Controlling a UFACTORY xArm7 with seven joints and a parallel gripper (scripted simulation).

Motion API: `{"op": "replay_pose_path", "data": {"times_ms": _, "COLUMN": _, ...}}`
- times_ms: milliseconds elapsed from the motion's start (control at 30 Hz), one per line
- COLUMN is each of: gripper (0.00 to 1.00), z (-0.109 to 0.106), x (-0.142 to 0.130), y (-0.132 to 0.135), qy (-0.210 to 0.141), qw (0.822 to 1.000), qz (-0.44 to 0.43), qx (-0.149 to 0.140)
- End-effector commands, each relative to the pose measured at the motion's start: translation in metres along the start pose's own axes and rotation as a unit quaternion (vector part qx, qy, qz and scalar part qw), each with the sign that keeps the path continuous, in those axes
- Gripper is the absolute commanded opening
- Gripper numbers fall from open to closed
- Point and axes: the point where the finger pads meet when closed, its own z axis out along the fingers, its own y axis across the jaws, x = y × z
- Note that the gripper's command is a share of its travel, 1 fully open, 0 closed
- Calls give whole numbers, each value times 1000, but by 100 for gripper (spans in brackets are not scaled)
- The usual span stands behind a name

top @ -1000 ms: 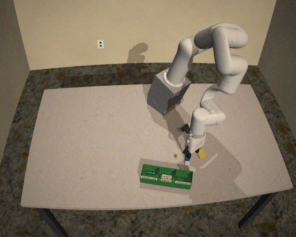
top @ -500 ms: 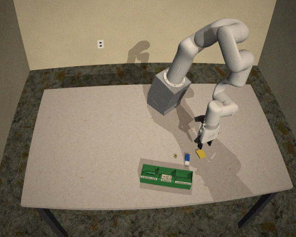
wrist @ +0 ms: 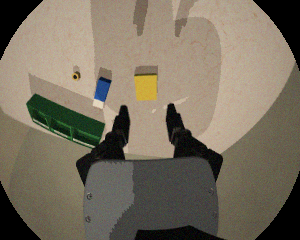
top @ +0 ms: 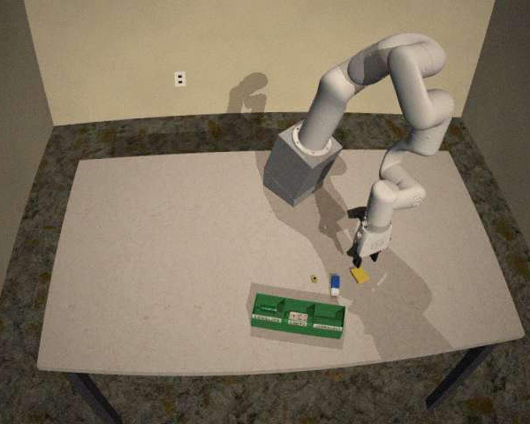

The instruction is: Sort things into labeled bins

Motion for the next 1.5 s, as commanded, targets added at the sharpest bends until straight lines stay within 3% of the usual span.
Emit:
{"op": "replay_pose_path", "data": {"times_ms": 0, "gripper": 56, "z": -1, "x": -1, "y": 0, "qy": -1, "qw": 1000, "qz": 0, "qx": 0}}
{"op": "replay_pose_path", "data": {"times_ms": 833, "gripper": 56, "z": -1, "x": -1, "y": -1, "qy": -1, "qw": 1000, "qz": 0, "qx": 0}}
{"op": "replay_pose_path", "data": {"times_ms": 1367, "gripper": 56, "z": 55, "x": -1, "y": -2, "qy": -1, "qw": 1000, "qz": 0, "qx": 0}}
{"op": "replay_pose_path", "data": {"times_ms": 1467, "gripper": 56, "z": 57, "x": -2, "y": -2, "qy": -1, "qw": 1000, "qz": 0, "qx": 0}}
